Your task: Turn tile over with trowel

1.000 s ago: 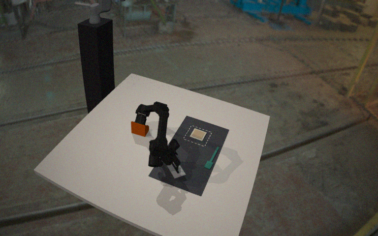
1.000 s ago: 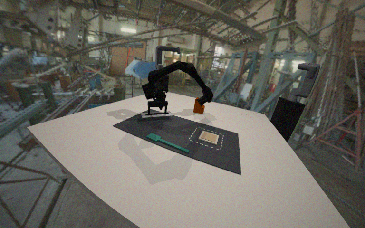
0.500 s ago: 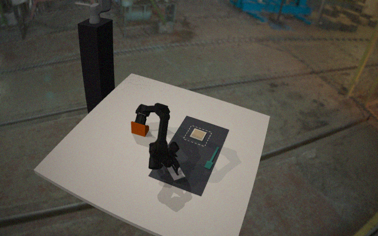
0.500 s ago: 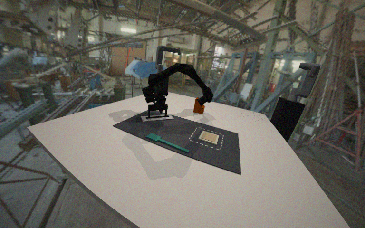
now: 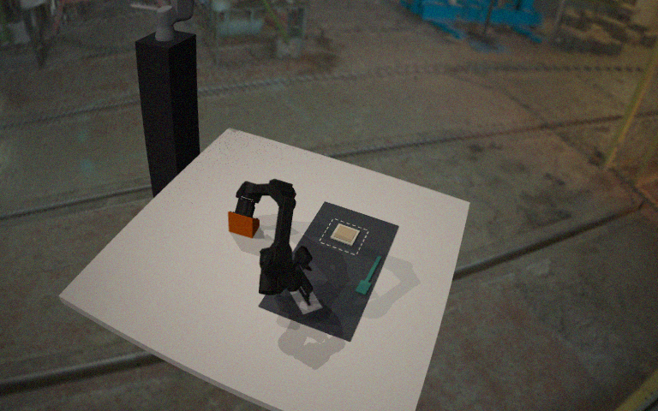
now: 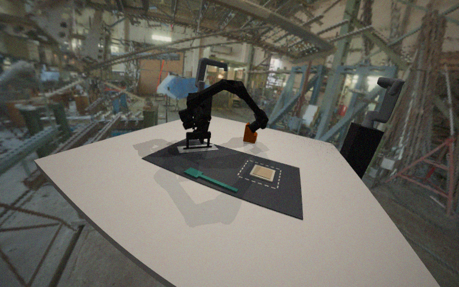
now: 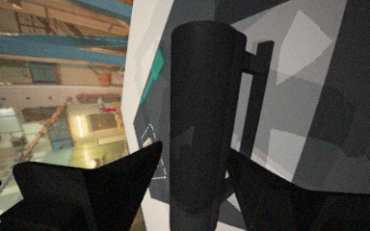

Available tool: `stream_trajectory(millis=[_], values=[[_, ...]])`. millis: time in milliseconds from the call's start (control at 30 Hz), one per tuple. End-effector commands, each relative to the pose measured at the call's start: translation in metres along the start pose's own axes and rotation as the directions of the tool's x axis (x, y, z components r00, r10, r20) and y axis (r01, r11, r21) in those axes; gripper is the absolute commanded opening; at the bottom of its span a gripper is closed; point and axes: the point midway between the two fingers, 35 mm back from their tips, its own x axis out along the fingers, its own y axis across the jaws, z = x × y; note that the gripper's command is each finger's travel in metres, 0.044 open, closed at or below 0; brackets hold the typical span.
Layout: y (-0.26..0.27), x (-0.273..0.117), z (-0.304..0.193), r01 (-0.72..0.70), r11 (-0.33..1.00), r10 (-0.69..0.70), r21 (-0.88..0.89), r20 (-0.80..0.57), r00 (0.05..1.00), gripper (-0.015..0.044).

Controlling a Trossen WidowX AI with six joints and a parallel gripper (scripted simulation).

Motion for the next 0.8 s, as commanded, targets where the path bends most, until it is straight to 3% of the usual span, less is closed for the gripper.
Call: stream_trajectory(millis=[0, 433, 767], values=[[0.0, 0.0, 0.0, -0.002, 1.0, 0.002, 0.004, 0.002, 1.0, 0.03], [0.001, -0.032, -0.001, 0.003, 1.0, -0.003, 0.0, 0.003, 1.0, 0.03], [0.057, -0.086, -0.065, 0.039, 0.999, -0.039, 0.011, 0.064, 0.997, 0.03]])
